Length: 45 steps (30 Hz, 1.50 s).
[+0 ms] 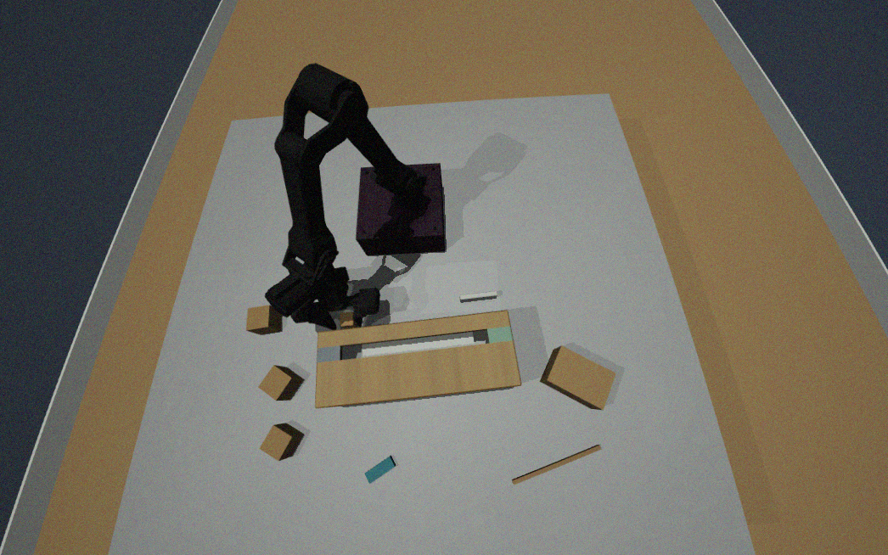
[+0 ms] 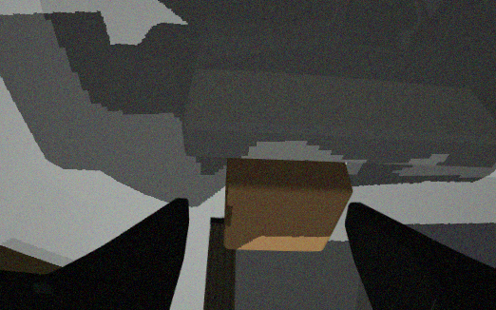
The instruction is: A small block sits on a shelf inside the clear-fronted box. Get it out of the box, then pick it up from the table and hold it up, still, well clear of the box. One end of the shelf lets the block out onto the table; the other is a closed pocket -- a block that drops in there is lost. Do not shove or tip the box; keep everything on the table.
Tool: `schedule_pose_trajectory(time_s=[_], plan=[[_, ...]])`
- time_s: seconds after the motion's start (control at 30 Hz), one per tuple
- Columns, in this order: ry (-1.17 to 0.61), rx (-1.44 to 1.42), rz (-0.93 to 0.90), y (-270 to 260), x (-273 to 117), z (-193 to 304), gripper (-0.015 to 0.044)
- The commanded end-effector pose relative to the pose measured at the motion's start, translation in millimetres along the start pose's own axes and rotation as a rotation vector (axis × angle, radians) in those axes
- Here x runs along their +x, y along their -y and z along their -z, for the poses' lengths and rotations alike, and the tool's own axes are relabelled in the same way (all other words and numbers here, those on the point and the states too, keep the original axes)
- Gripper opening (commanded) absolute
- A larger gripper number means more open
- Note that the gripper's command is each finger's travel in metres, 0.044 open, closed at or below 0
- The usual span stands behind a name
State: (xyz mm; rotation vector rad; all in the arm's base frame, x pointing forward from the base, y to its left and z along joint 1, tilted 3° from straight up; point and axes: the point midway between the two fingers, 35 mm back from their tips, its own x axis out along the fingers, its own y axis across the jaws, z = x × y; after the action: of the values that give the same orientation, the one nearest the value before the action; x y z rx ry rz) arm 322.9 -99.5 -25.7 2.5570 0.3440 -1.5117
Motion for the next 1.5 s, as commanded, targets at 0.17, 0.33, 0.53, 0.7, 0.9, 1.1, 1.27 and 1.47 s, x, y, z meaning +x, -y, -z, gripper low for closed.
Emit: schedule_pose_trajectory(time_s=[0.17, 0.33, 0.53, 0.7, 0.9, 1.1, 1.27, 1.47], plan=[[0.009, 0.006, 0.002, 2, 6, -6, 0.018], [0.009, 0.006, 0.002, 2, 6, -6, 0.0068], [0.007, -0.007, -0.012, -3, -8, 4, 0.0], [0.005, -0.003, -0.005, -2, -31, 14, 0.0], [0.004, 0.001, 0.001, 1, -52, 22, 0.0], [0.005, 0.039, -0.018, 2, -61, 23, 0.0], [0.005, 0.116, -0.058, 5, -79, 24, 0.0], [-0.001, 0.209, -0.105, 10, -101, 23, 0.0]])
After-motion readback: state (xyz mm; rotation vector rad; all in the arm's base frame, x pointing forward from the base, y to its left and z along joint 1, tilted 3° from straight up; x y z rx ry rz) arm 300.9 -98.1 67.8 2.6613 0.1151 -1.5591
